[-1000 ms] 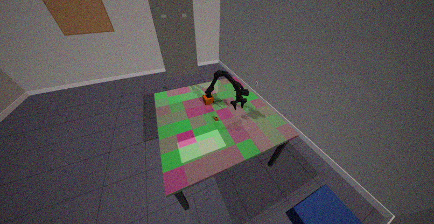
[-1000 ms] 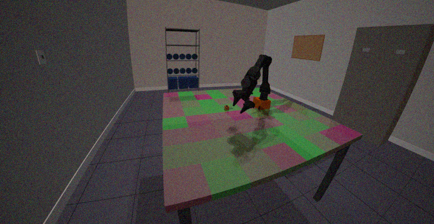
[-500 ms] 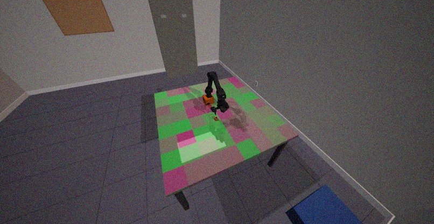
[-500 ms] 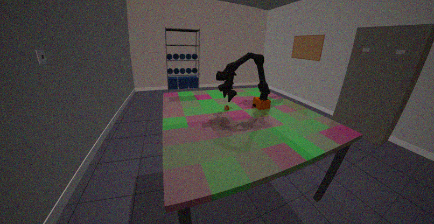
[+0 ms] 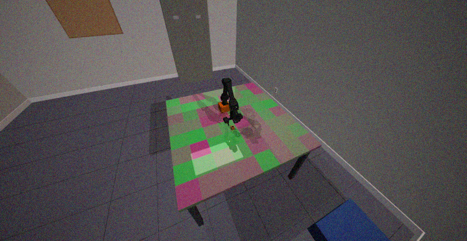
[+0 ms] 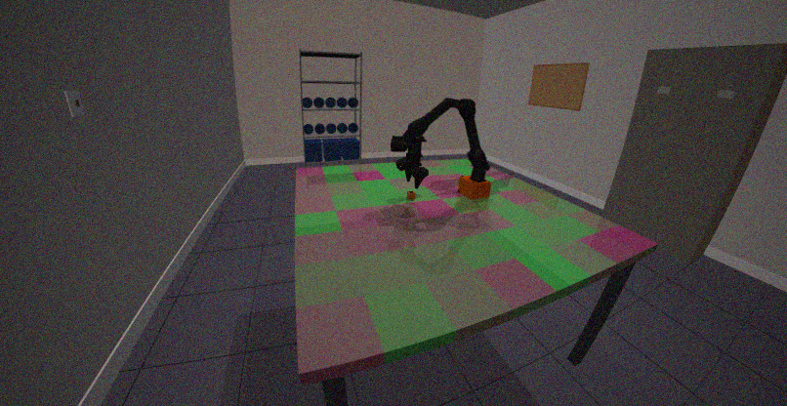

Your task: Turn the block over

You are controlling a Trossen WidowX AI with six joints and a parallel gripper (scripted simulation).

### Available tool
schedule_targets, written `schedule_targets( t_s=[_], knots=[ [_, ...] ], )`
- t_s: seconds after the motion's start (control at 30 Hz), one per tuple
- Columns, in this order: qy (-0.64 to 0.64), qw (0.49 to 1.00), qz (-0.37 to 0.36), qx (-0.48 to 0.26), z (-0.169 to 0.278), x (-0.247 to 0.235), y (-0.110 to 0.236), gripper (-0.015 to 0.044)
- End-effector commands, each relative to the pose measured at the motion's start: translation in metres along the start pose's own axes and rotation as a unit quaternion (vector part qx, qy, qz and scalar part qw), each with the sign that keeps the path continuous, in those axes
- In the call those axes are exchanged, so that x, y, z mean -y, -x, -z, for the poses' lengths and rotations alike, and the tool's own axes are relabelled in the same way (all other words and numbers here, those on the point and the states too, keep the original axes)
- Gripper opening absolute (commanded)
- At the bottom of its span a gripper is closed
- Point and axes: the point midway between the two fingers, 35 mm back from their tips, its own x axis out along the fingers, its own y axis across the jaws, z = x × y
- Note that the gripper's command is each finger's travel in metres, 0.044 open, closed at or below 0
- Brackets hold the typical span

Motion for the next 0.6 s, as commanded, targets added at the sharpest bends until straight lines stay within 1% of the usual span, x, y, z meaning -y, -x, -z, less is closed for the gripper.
schedule_targets(
  t_s=[0.0, 0.1, 0.27, 0.57],
  knots=[
    [0.002, 1.000, -0.003, 0.000, 0.001, -0.001, -0.008, 0.0440],
    [0.002, 1.000, -0.003, 0.000, 0.000, 0.000, -0.021, 0.0440],
    [0.002, 1.000, -0.003, 0.000, 0.000, 0.000, -0.022, 0.0440],
    [0.002, 1.000, -0.003, 0.000, 0.000, 0.000, -0.037, 0.0440]
  ],
)
